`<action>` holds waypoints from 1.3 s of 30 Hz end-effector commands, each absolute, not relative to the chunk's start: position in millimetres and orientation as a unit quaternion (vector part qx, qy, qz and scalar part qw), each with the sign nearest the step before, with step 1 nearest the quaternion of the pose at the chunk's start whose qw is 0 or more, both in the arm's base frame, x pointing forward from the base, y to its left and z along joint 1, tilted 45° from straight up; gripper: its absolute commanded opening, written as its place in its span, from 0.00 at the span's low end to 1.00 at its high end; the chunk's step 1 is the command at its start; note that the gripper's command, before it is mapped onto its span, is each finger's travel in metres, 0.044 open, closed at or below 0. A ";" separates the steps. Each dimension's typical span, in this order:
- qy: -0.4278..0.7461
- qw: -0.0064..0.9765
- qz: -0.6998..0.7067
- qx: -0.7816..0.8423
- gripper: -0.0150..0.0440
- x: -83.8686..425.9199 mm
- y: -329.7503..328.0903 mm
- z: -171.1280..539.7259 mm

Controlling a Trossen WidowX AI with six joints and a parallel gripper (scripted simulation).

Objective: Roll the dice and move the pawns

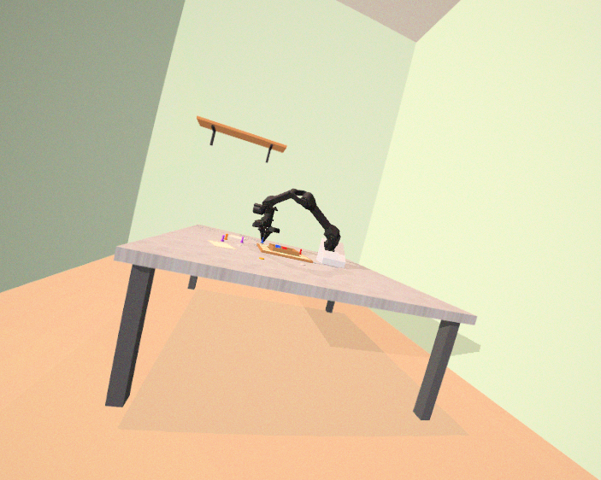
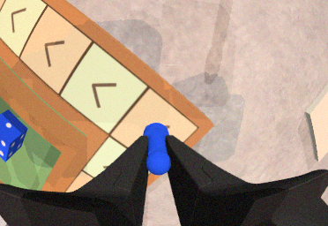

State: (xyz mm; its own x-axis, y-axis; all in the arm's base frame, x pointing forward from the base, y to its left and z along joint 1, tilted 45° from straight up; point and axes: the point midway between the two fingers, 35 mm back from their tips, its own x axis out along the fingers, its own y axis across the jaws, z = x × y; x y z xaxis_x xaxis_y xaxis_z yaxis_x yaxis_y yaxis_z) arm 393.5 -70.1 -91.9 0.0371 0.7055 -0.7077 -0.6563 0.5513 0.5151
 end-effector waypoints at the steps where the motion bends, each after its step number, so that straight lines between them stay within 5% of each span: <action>1: 0.507 0.723 0.469 0.020 0.25 397.2 -87.6 -79.5; 22: 0.507 0.723 0.469 0.020 0.25 392.4 -148.9 -8.6; 39: 0.512 0.723 0.464 0.016 0.25 409.1 -47.6 40.7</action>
